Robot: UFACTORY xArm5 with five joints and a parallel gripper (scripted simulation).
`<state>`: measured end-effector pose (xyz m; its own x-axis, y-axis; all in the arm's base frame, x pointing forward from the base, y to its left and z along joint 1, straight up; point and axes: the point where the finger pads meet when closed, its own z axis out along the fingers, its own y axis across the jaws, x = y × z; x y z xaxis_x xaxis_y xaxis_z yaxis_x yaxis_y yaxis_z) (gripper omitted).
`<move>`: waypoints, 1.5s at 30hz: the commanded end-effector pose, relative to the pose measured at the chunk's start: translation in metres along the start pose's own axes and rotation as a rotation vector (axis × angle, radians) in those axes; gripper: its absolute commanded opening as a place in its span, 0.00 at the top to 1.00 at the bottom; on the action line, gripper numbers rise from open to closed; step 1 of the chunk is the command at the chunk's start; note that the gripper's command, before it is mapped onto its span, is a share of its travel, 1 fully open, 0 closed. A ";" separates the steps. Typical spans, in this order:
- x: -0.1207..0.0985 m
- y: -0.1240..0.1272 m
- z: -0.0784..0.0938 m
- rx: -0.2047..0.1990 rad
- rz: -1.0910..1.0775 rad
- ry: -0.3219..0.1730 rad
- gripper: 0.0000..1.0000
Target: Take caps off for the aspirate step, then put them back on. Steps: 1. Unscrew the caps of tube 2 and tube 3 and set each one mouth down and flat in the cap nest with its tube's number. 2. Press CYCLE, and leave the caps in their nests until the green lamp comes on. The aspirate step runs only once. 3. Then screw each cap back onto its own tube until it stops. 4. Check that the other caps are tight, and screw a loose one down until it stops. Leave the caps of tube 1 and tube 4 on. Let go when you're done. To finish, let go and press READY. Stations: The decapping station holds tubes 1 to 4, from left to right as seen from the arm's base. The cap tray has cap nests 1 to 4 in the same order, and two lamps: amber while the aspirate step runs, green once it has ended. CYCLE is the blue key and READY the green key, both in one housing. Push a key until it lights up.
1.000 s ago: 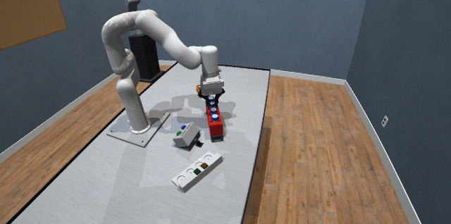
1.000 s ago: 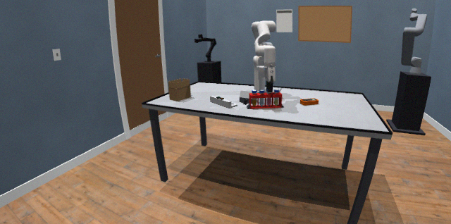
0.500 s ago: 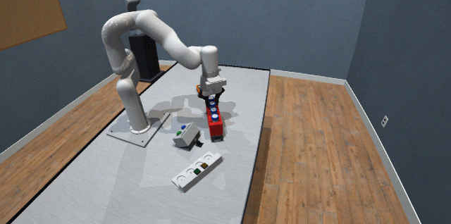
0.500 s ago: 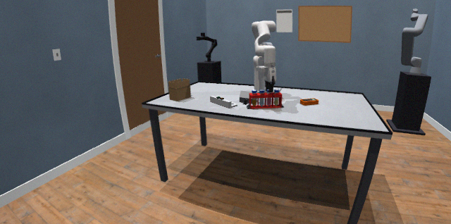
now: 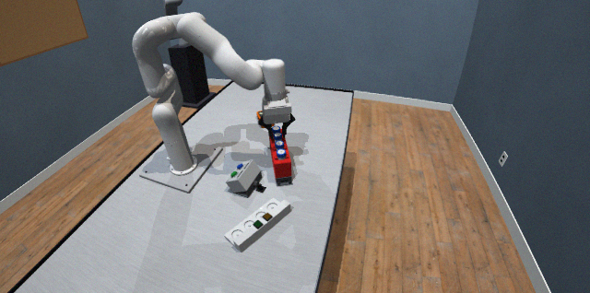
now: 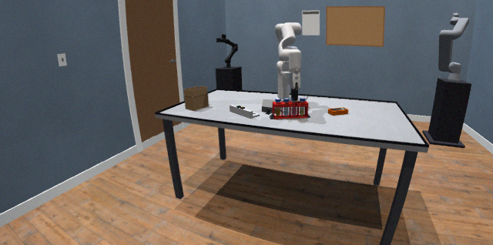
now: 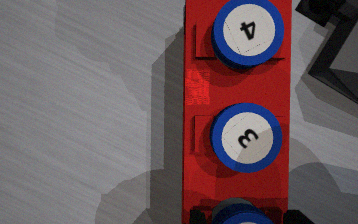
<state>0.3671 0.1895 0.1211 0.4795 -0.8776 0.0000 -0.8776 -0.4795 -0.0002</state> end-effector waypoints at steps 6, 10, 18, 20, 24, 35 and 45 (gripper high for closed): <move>0.000 -0.001 -0.005 0.004 0.011 0.000 0.54; 0.000 -0.001 -0.006 0.004 0.011 0.000 0.54; 0.000 -0.001 -0.006 0.004 0.011 0.000 1.00; 0.000 -0.001 -0.006 0.004 0.011 0.000 1.00; 0.000 -0.001 -0.006 0.004 0.011 0.000 1.00; 0.000 -0.001 -0.030 0.004 0.011 0.000 1.00; 0.016 0.004 -0.041 0.004 -0.155 0.001 1.00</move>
<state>0.3675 0.1850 0.1602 0.5135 -0.8581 0.0000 -0.8581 -0.5135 -0.0002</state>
